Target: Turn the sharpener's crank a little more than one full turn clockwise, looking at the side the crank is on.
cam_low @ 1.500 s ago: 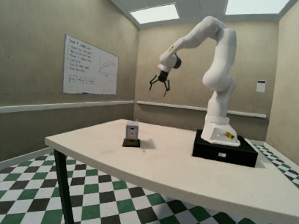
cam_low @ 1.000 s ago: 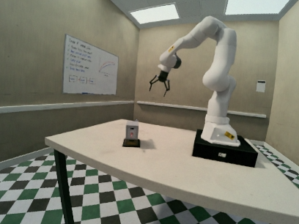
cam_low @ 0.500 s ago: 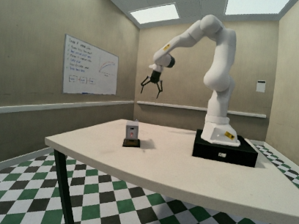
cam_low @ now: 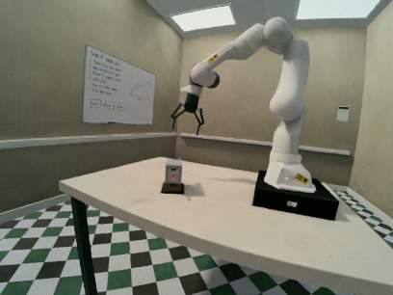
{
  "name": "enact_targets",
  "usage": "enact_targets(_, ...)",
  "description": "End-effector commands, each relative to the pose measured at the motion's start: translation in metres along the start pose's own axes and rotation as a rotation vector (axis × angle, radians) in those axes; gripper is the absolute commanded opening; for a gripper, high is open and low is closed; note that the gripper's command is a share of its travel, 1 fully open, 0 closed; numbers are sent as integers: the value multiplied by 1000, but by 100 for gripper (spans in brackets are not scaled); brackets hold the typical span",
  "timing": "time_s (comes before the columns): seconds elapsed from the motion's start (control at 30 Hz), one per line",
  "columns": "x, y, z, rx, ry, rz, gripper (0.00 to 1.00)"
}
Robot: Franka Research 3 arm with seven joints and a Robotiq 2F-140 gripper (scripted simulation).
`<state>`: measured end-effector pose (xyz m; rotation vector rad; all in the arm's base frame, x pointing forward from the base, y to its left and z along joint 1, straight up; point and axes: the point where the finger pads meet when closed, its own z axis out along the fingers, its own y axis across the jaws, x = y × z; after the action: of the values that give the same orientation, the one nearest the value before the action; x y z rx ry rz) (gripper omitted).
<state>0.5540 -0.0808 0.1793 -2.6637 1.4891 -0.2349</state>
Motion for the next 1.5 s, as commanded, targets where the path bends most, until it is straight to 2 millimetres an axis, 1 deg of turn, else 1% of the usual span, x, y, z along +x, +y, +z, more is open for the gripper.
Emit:
enact_targets(0.0, -40, -4, 11, -57, -43, 59, 100)
enact_targets(0.1, -71, -11, 17, -85, -64, 39, 100)
enact_targets(0.17, -71, -11, 17, -85, -64, 39, 100)
enact_targets(0.2, -99, -16, 22, -112, -81, 21, 100)
enact_targets(0.33, -133, -19, 27, -148, -100, -1, 100)
enact_targets(1.07, -134, -19, 27, -149, -100, -2, 100)
enact_targets(1.1, -134, -19, 27, -149, -100, -2, 10)
enact_targets(1.47, -134, -19, 27, -149, -100, -2, 10)
